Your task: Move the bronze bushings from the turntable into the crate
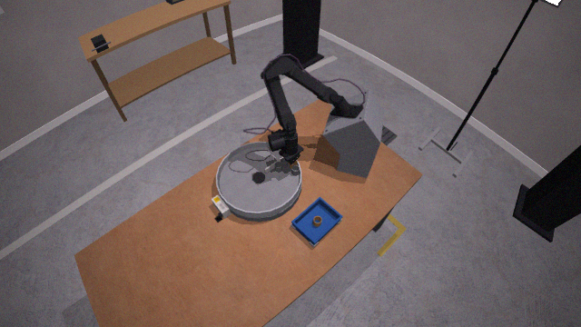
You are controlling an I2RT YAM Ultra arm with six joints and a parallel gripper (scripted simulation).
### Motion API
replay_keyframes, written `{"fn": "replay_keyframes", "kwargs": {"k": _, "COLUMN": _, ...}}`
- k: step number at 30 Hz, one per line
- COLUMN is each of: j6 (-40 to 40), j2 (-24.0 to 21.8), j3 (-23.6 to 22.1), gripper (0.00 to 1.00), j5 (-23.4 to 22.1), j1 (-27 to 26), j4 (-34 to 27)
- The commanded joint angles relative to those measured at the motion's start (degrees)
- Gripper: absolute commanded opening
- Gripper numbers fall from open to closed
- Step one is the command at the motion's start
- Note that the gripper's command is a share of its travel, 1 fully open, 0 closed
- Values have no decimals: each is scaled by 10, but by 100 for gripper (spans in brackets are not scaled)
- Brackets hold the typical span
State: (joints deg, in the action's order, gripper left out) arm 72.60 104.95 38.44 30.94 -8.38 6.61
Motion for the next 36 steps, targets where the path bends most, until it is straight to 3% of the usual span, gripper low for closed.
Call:
{"fn": "replay_keyframes", "kwargs": {"k": 1, "j6": -5, "j2": -19, "j3": 4, "gripper": 13, "j5": 7, "j1": 6, "j4": -3}}
{"fn": "replay_keyframes", "kwargs": {"k": 36, "j6": -4, "j2": -21, "j3": 15, "gripper": 13, "j5": 7, "j1": 7, "j4": -9}}
